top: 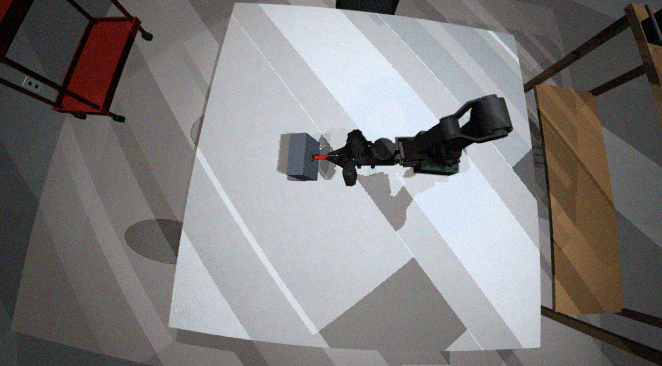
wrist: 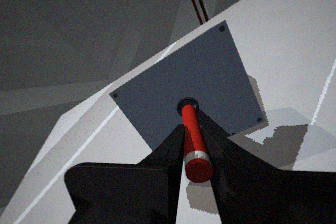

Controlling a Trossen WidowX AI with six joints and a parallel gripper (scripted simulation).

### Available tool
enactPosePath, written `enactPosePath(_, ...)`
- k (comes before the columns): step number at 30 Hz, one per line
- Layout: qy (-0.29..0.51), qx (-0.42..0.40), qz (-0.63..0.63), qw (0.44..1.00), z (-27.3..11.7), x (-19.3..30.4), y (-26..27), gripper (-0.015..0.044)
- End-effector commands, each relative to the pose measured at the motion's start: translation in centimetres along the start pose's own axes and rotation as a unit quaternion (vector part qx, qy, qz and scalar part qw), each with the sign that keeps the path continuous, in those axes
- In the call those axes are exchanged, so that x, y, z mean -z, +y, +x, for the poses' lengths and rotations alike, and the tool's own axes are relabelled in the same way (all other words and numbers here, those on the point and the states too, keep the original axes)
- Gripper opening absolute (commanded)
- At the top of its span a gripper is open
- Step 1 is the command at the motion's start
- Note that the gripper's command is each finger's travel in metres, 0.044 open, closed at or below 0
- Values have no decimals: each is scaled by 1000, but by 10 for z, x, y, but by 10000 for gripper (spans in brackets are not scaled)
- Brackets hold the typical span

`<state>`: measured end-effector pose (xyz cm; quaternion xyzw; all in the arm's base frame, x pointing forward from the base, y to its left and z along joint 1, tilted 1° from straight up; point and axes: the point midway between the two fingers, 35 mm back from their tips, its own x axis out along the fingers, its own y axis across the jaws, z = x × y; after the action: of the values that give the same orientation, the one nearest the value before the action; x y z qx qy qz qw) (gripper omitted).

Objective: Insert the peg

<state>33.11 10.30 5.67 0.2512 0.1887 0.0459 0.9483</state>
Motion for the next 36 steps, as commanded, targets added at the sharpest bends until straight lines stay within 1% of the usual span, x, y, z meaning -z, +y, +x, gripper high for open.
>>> enactPosePath(1,2,2,0,1000,-1,1,-1,0)
enactPosePath(36,1,1,0,1000,11,0,1,0)
